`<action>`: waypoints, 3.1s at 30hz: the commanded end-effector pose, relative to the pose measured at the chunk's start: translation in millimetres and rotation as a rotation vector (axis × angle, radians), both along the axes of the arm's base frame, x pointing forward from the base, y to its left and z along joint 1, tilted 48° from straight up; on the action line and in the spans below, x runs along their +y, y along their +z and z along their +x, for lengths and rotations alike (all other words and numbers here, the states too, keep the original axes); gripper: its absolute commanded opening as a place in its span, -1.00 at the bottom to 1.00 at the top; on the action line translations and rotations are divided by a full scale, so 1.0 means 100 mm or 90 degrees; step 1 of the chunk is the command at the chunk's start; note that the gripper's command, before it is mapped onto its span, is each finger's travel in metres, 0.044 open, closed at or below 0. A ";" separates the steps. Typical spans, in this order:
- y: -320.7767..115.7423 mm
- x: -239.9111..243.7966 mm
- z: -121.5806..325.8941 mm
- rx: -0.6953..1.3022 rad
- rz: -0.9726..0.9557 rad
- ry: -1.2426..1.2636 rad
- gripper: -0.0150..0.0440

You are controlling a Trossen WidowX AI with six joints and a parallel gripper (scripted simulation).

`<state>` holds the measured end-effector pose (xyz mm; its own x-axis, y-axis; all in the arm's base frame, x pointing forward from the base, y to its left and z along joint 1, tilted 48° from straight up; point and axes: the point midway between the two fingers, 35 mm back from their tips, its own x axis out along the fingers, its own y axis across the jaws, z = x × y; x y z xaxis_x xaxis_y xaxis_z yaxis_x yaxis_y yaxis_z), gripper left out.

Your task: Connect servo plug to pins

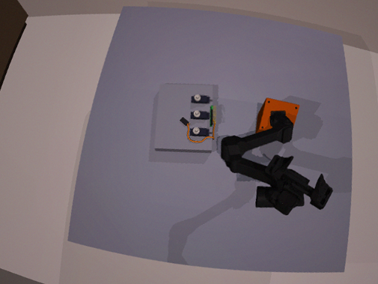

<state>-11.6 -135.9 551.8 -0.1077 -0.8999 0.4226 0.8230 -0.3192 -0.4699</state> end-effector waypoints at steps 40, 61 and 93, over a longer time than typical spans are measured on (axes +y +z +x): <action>0.11 0.91 -1.18 -0.031 -0.177 -0.439 -0.10; 0.02 1.97 -1.34 0.012 -0.271 -0.794 -0.10; -0.37 3.42 -0.30 0.097 -0.412 -1.358 -0.10</action>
<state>-61.0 193.9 521.2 -0.4601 0.6242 0.6314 -0.8004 -0.5994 0.0094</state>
